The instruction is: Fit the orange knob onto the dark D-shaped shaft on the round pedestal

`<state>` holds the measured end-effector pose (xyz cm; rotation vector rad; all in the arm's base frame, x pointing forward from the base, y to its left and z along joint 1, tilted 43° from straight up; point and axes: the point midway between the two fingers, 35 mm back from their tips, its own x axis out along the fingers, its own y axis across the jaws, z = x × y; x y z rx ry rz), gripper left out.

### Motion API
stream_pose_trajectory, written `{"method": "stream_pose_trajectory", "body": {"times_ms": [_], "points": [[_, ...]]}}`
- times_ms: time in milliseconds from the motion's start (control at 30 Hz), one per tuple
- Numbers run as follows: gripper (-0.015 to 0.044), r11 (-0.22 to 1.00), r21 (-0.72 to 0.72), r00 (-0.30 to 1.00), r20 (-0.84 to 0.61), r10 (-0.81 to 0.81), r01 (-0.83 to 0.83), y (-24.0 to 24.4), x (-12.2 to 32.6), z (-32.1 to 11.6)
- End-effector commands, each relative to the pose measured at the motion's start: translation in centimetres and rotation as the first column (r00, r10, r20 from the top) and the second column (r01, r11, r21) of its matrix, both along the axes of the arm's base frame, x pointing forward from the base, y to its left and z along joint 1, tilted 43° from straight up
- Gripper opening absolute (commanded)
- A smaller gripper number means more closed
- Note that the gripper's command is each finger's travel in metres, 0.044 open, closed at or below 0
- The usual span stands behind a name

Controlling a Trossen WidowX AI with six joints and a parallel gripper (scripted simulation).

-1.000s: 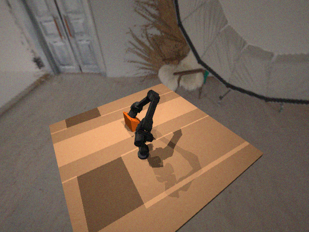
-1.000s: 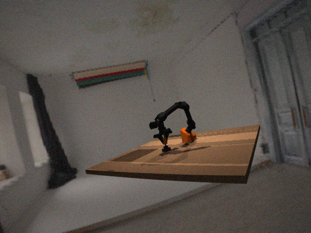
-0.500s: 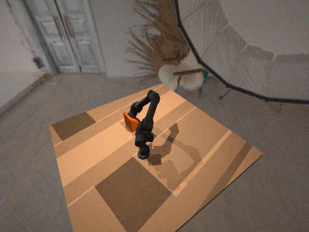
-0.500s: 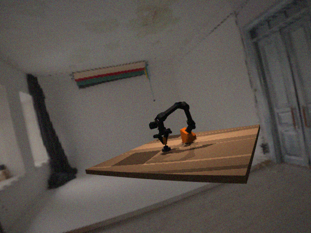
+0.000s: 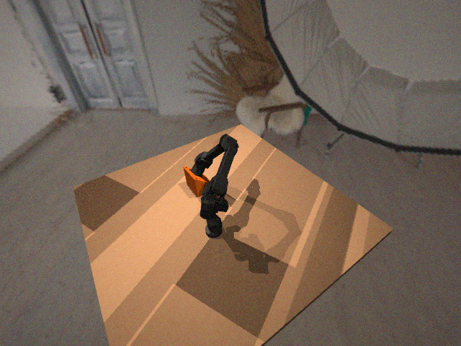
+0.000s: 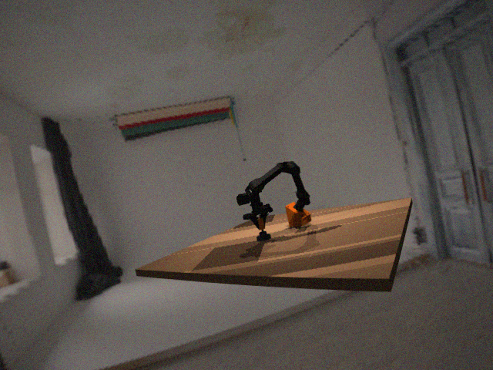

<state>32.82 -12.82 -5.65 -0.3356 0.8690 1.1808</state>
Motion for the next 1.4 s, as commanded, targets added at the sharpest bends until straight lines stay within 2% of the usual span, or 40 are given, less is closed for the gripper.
{"method": "stream_pose_trajectory", "body": {"times_ms": [0, 533, 800, 1367], "points": [[0.0000, 1.000, -0.007, 1.000, 0.007, 0.000, 0.000, -0.21, -0.03, 0.26], [0.0000, 1.000, -0.007, 1.000, 0.007, 0.000, 0.000, -0.19, 0.19, 0.40], [0.0000, 0.988, -0.042, 0.978, 0.142, 0.156, -0.152, -0.35, 0.43, 0.49], [0.0000, 0.988, -0.042, 0.978, 0.142, 0.156, -0.152, -0.18, 0.20, 0.09]]}}
